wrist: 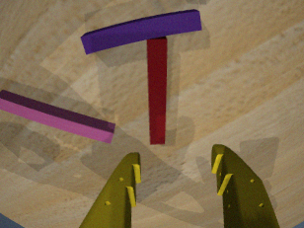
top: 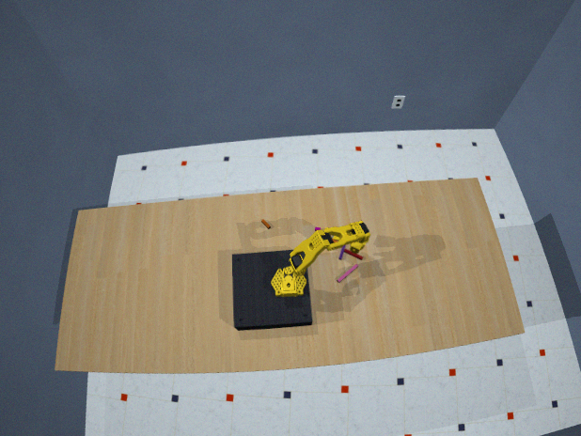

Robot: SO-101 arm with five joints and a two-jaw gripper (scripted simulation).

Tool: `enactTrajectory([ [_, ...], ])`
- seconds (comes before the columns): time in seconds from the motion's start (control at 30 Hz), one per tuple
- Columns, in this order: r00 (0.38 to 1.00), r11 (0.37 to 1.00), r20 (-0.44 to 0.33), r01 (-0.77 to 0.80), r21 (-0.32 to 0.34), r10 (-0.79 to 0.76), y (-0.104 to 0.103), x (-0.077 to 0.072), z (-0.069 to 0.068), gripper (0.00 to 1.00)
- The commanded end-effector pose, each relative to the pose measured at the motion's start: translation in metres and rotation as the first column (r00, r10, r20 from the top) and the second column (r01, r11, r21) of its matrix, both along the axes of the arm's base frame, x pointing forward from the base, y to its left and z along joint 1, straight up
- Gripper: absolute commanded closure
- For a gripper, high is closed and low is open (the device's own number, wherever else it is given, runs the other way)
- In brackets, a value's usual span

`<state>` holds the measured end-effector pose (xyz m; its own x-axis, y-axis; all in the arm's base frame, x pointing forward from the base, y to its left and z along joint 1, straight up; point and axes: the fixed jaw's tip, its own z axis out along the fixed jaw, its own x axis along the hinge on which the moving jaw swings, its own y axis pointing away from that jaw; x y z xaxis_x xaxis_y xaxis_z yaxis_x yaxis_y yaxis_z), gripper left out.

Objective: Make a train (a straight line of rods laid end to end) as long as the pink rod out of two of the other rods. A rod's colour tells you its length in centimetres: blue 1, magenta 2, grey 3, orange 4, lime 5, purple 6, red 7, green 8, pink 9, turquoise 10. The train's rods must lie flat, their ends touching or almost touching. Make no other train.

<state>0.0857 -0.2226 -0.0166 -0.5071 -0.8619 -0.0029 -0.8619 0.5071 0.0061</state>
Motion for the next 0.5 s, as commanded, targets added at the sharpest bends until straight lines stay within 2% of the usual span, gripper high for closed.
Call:
enactTrajectory([
  [0.0, 1.000, 1.000, -0.004, -0.001, 0.013, 0.002, 0.001, -0.002, -0.003, 0.81],
  [0.2, 1.000, 1.000, -0.004, -0.001, 0.013, 0.002, 0.000, -0.002, -0.007, 0.81],
  [0.47, 1.000, 1.000, -0.004, -0.001, 0.013, 0.002, 0.000, -0.001, -0.020, 0.81],
])
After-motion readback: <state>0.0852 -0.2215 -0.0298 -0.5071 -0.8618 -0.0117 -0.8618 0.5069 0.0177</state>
